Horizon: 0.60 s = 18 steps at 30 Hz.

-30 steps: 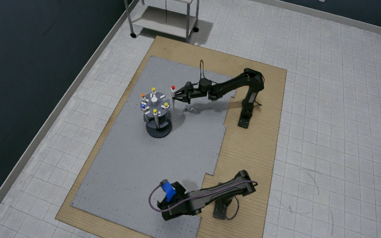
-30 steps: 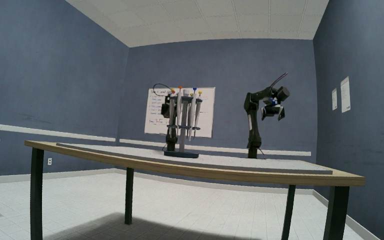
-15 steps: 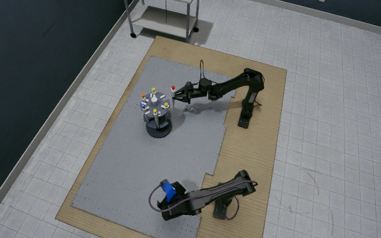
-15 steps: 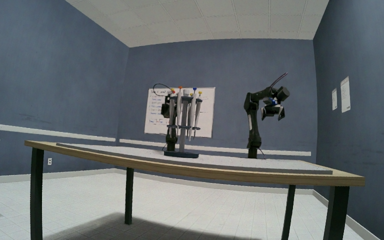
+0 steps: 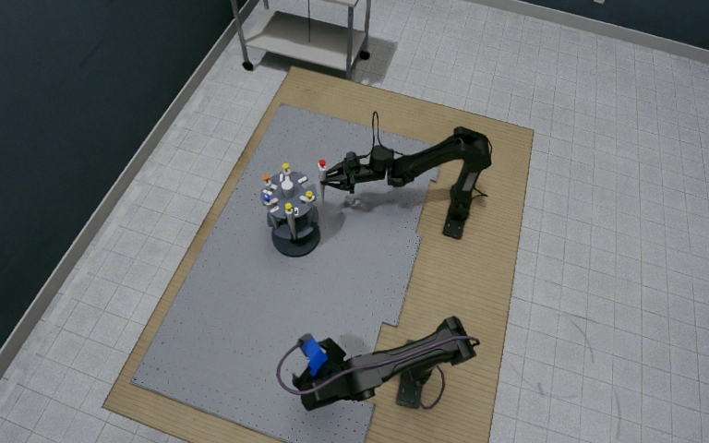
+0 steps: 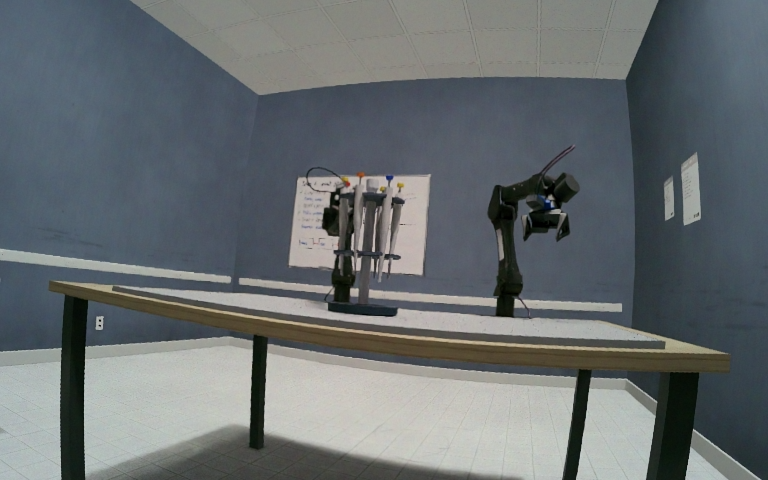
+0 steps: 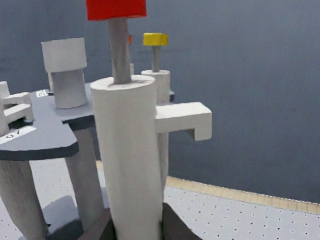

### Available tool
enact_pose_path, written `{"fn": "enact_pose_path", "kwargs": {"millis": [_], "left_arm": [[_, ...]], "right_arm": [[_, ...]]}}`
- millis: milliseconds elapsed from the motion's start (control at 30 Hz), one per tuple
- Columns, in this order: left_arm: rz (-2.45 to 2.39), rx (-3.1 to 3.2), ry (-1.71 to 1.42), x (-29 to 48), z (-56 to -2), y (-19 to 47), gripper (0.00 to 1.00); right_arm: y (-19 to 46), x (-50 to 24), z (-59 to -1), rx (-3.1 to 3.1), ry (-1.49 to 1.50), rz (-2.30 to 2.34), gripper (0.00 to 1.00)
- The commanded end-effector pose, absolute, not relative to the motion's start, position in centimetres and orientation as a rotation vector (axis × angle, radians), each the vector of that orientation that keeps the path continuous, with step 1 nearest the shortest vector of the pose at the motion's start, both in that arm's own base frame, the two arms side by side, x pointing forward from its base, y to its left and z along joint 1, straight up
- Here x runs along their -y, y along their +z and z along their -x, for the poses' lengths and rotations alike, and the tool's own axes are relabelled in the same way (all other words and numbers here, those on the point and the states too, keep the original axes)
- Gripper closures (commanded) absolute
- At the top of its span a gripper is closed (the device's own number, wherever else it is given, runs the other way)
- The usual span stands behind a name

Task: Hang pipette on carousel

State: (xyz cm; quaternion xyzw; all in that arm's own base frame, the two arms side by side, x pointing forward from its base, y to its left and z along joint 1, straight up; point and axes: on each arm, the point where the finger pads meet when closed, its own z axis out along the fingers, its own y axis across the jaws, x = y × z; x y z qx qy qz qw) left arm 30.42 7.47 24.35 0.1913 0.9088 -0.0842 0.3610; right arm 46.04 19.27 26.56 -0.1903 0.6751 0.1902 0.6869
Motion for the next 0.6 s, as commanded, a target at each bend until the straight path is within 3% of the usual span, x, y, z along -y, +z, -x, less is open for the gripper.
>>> {"fn": "enact_pose_path", "kwargs": {"millis": [0, 567], "left_arm": [[-0.508, -2.303, -0.201, -7.6, -30.8, 25.3, 0.0], [-0.508, -2.303, -0.201, -7.6, -30.8, 25.3, 0.0]], "right_arm": [[28.0, -19.9, -46.6, -1.48, 0.422, 0.426, 0.88], [29.6, -20.7, -47.2, -1.443, 0.414, 0.415, 0.88]]}}
